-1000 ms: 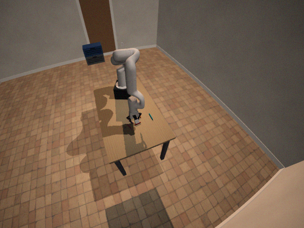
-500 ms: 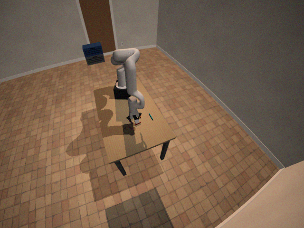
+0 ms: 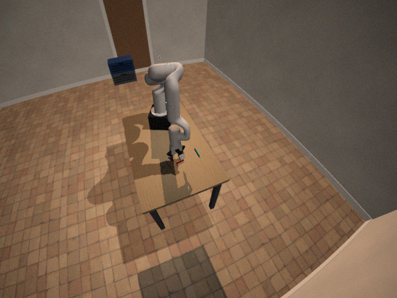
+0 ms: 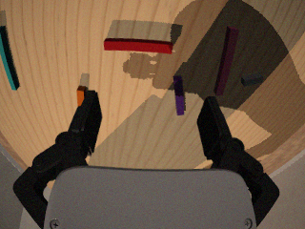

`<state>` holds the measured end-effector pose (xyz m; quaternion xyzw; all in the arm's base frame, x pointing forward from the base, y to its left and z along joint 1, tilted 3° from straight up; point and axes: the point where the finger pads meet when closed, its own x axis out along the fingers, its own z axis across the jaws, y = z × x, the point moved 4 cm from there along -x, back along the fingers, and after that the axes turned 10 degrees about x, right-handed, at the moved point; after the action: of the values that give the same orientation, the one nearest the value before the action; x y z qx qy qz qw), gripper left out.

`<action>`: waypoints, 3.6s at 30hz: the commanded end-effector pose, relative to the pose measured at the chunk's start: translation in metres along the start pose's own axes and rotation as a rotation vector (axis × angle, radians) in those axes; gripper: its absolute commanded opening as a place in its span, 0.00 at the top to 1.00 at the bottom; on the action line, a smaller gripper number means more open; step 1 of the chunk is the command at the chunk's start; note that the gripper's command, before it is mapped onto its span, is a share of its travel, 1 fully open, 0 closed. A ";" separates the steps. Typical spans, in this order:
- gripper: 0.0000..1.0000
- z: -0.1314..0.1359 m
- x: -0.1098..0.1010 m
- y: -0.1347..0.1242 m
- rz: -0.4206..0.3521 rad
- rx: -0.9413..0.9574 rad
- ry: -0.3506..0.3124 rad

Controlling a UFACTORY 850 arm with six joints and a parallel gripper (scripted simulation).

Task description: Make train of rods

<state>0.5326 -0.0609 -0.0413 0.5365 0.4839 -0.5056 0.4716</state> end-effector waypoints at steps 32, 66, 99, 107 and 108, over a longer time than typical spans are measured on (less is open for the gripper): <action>0.00 -0.030 -0.003 -0.027 0.007 -0.606 0.003; 0.00 -0.030 -0.003 -0.027 0.007 -0.606 0.003; 0.00 -0.030 -0.003 -0.027 0.007 -0.606 0.003; 0.00 -0.063 -0.002 -0.024 0.009 -0.771 0.004; 0.00 -0.065 -0.002 -0.023 0.009 -0.783 0.004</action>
<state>0.5083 -0.0240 -0.0380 0.3650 0.6167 -0.3276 0.6157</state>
